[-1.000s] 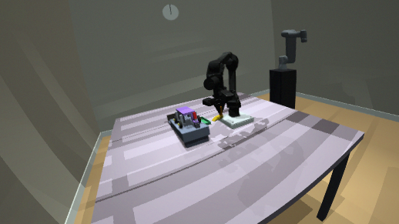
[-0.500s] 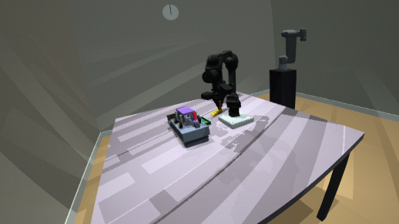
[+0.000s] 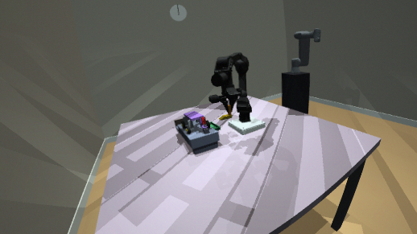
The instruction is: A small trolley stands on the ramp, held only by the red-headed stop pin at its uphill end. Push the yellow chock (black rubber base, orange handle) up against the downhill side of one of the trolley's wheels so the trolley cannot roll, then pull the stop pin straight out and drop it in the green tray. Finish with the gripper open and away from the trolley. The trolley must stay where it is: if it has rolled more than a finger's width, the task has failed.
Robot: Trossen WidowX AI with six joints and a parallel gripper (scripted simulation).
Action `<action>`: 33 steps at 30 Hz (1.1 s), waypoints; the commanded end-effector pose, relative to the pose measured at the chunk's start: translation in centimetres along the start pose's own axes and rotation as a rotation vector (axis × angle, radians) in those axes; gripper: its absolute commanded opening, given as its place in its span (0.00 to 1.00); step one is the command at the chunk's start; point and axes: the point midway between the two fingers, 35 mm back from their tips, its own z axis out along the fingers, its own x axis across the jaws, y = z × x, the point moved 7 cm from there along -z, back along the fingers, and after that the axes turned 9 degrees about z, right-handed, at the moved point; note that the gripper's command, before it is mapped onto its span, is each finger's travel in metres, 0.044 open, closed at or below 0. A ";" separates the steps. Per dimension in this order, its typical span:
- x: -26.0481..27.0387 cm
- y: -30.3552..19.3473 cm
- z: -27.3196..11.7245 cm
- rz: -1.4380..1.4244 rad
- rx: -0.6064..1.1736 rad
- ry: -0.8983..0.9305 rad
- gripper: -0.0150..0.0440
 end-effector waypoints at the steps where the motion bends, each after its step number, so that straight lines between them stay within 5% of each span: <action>1: 0.0 0.0 -0.1 0.151 -0.001 -0.004 0.25; 33: 0.0 0.0 -0.1 1.221 -0.005 -0.005 0.25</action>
